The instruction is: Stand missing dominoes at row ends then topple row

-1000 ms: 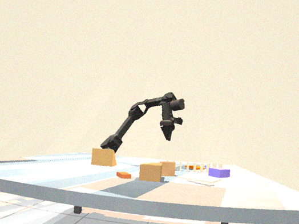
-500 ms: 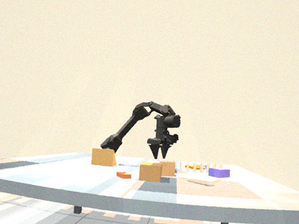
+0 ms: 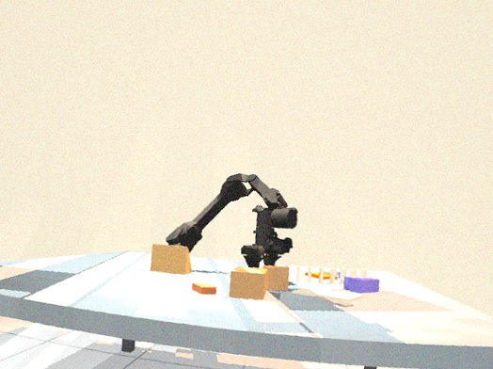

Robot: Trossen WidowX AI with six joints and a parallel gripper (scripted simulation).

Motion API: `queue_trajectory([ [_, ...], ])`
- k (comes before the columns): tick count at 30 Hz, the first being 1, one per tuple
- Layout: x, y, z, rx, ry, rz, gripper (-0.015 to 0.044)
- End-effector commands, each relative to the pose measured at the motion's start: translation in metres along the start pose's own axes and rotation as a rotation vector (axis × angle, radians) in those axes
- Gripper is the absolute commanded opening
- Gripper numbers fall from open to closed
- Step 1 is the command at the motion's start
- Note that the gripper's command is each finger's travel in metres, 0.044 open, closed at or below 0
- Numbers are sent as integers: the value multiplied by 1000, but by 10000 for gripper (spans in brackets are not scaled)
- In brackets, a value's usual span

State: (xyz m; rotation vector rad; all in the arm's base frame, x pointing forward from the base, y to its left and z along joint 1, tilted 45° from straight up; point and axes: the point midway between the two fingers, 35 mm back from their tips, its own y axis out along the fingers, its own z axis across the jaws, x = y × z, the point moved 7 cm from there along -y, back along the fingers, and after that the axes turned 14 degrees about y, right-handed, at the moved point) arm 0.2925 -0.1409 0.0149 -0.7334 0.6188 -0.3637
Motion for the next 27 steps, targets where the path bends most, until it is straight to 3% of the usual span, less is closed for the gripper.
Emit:
queue_trajectory([
  [1, -1, 7, 0, 4, 5, 5, 440],
  [6, -1, 7, 0, 4, 5, 5, 440],
  [22, -1, 7, 0, 4, 5, 5, 24],
  [27, -1, 7, 0, 4, 5, 5, 24],
])
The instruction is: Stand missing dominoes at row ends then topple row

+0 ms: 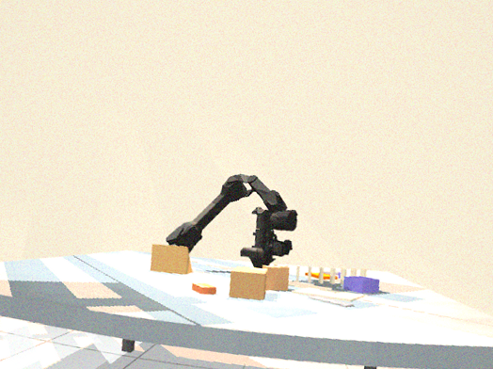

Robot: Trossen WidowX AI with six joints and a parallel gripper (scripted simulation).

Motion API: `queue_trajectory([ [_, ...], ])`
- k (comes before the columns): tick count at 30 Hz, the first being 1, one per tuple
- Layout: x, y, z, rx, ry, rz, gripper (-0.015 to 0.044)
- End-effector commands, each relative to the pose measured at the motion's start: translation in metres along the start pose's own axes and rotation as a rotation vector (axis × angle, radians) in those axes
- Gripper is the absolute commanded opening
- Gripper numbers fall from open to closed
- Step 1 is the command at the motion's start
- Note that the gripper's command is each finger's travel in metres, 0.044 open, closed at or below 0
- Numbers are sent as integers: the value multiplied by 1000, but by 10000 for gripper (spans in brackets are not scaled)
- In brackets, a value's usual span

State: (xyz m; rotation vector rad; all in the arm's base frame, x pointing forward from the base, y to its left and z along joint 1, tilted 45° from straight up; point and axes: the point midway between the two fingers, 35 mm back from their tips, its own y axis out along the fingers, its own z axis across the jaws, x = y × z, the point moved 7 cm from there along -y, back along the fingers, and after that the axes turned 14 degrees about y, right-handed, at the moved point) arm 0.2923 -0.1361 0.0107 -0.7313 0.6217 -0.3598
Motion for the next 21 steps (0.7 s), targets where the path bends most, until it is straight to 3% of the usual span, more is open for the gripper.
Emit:
queue_trajectory([
  [1, 0, 1, 0, 4, 4, 0, 24],
  [21, -1, -153, -5, -11, -23, -42, 24],
])
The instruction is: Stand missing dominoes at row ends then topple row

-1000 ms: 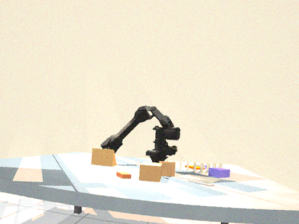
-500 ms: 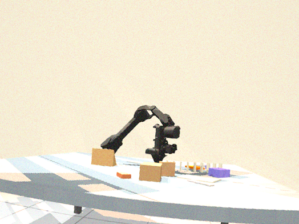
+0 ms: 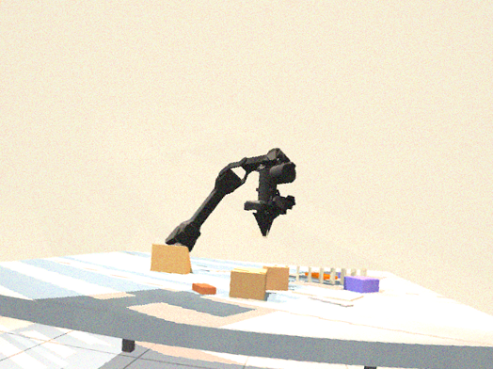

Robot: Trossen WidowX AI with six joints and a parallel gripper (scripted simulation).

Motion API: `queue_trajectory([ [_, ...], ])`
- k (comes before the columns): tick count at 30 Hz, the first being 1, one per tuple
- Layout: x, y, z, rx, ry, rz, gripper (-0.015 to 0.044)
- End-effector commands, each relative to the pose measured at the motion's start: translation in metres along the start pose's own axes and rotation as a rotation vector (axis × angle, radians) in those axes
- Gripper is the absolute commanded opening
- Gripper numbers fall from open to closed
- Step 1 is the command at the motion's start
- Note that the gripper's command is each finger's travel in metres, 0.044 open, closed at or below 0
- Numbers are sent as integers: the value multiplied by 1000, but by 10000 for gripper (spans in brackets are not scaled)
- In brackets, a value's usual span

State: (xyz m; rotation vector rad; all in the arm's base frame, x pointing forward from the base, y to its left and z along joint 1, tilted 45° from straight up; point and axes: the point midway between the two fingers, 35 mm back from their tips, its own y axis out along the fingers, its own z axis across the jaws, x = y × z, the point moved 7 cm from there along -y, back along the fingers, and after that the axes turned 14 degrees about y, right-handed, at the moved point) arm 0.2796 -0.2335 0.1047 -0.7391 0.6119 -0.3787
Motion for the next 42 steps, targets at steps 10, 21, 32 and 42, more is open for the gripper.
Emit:
queue_trajectory([
  [10, -44, -23, -85, -17, 495, -1, 24],
  [21, -69, -18, -114, -45, 716, -11, 24],
  [32, -78, -6, -101, -172, 698, -154, 24],
  [42, -86, 5, -92, -267, 683, -298, 24],
])
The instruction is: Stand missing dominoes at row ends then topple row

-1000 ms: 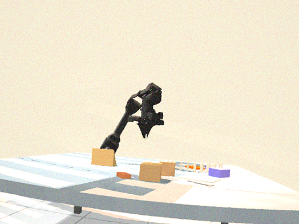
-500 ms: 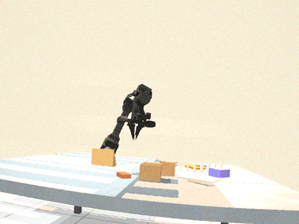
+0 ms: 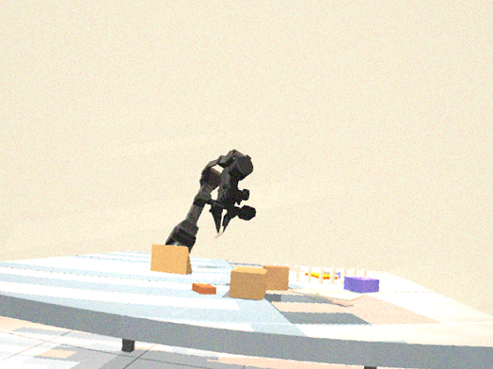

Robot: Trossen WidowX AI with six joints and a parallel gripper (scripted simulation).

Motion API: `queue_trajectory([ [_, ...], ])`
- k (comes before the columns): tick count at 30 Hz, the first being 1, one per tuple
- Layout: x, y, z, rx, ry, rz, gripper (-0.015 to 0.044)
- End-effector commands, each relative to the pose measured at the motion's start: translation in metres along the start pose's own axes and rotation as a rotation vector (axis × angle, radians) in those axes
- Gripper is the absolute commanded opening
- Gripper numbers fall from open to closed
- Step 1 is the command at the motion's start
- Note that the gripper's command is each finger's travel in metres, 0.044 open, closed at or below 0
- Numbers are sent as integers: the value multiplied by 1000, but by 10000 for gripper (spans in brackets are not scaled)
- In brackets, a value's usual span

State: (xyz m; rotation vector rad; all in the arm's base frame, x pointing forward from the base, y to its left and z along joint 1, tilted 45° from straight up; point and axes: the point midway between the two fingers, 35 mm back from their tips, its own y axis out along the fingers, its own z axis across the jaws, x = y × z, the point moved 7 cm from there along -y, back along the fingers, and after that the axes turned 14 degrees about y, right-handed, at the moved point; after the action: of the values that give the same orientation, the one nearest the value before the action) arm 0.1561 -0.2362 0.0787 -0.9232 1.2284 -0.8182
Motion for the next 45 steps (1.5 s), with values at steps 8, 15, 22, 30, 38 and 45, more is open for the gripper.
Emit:
queue_trajectory([
  [8, -16, 5, 2, -25, 4, -186, 24],
  [15, -26, 10, 3, -26, 9, -306, 24],
  [22, -36, 15, 2, -16, 17, -426, 24],
  [30, -47, 20, 1, 12, 31, -562, 24],
  [38, -58, 26, -1, 55, 48, -695, 24],
  [45, -67, 31, -3, 107, 67, -808, 24],
])
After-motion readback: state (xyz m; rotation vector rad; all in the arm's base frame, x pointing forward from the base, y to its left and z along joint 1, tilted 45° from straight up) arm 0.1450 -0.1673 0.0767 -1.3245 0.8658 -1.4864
